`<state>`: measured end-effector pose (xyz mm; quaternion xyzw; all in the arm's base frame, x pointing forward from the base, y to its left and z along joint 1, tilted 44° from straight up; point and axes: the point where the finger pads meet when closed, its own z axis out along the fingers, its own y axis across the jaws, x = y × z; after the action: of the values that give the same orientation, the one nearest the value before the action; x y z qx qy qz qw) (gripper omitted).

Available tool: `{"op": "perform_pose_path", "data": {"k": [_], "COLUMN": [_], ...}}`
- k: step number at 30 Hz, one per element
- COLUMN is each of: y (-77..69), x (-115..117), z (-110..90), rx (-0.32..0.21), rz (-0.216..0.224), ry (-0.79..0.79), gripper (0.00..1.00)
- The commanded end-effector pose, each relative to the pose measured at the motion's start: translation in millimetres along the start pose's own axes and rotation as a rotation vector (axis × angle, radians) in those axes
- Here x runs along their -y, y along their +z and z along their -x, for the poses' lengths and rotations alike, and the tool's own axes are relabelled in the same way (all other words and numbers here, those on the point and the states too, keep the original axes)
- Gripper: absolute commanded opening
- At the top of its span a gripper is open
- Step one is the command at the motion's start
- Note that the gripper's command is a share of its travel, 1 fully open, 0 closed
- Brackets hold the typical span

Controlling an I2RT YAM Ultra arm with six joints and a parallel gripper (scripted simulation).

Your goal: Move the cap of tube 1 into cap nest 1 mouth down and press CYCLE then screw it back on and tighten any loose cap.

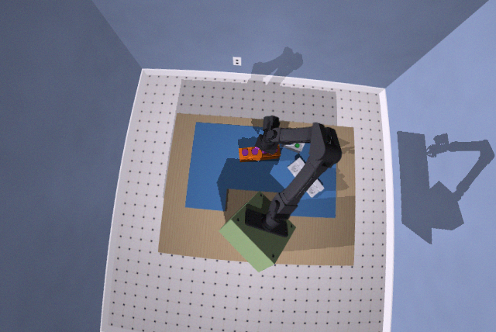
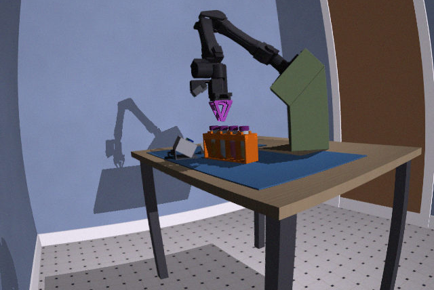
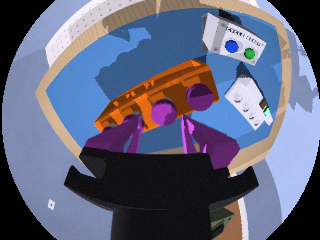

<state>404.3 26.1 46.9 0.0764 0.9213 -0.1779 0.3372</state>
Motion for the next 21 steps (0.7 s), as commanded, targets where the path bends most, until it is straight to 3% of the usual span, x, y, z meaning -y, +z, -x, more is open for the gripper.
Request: {"op": "perform_pose_path", "data": {"k": [1,3,11,15,17,21], "y": [-10.9,-16.9,-17.4,-17.6,-17.7,-17.7], "x": [-0.2,-0.2,-0.2,29.4,44.3,46.1], "z": [-2.3,-2.3,-2.3,13.4,21.3,22.2], "rx": [-0.007,-0.007,-0.007,-0.008,-0.008,-0.008], "rz": [-0.007,-0.007,-0.007,-0.007,-0.007,-0.007], "ry": [-0.003,-0.003,-0.003,-0.336,-0.365,-0.365], "gripper": [0.49,0.49,0.49,0.49,0.49,0.49]}}
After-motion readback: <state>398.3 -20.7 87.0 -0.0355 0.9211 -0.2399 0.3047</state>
